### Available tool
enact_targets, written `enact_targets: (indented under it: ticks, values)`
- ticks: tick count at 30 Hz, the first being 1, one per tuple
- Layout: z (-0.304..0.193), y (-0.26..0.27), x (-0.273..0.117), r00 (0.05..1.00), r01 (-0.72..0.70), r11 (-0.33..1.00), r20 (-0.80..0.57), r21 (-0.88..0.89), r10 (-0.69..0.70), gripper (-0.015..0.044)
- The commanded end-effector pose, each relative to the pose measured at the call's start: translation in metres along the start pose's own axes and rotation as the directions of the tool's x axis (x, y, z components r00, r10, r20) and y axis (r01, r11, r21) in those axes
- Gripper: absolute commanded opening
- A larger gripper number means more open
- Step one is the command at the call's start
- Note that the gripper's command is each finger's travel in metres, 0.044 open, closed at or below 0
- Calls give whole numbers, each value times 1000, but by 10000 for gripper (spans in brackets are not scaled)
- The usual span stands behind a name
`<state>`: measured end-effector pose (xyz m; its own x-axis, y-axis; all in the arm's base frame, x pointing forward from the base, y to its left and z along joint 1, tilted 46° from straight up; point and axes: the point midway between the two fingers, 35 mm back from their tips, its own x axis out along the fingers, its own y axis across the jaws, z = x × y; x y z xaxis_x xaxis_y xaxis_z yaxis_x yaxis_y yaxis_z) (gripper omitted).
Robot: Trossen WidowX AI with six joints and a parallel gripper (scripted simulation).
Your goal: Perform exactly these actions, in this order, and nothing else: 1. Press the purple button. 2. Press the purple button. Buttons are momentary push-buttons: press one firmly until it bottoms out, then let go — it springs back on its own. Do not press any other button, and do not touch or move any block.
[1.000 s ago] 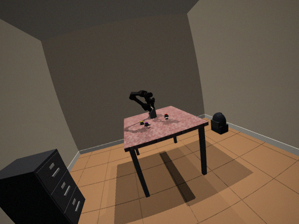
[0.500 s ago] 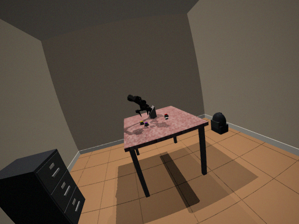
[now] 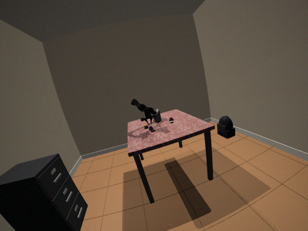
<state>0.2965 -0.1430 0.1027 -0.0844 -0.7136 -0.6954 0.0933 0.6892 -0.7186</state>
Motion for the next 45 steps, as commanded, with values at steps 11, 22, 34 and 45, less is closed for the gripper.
enact_targets:
  ticks: [11,22,34,45]
  values:
    - [-1,0,4,1000,6,1000,-2,-9,-6,20]
    - [-1,0,22,1000,6,1000,-2,-9,-6,20]
    - [-2,0,36,1000,7,1000,-2,-9,-7,20]
    - [-2,0,36,1000,7,1000,-2,-9,-7,20]
